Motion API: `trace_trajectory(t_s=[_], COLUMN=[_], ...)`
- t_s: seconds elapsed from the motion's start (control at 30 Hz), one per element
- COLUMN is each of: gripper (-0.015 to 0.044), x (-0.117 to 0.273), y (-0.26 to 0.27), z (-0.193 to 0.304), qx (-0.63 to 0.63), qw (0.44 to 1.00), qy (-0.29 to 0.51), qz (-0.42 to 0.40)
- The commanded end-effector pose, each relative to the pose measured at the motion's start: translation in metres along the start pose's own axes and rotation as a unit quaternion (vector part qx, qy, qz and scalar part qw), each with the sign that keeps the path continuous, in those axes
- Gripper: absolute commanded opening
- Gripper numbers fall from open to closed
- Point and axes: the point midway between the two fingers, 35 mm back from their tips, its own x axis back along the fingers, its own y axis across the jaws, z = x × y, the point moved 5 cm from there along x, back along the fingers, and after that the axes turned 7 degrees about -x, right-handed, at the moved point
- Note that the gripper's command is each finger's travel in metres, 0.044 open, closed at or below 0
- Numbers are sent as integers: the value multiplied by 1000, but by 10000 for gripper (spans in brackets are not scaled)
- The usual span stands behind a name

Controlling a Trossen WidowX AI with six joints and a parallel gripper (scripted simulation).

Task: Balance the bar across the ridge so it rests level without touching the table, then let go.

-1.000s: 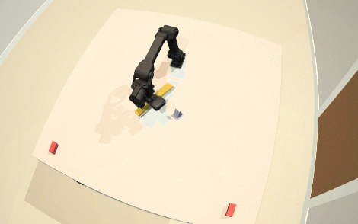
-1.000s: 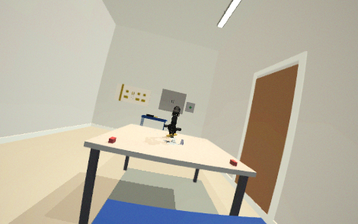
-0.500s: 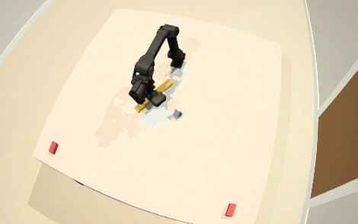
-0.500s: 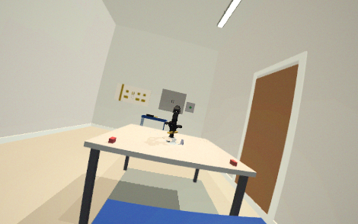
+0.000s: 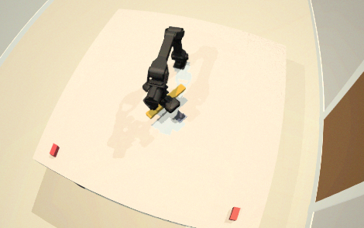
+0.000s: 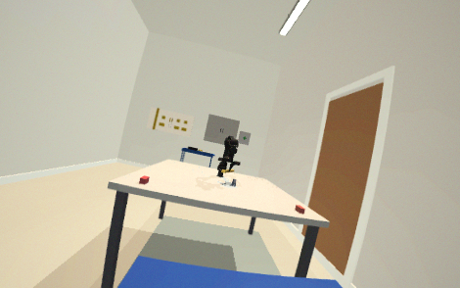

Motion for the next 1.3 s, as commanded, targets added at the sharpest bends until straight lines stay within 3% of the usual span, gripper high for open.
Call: trace_trajectory(t_s=[0.0, 0.5, 1.27], gripper=[0, 0, 0], x=[1, 3, -30], y=[14, 59, 61], z=[5, 38, 38], qx=[-2, -2, -2], qw=[1000, 1000, 1000], qy=[-1, 1, 1], qz=[0, -2, -2])
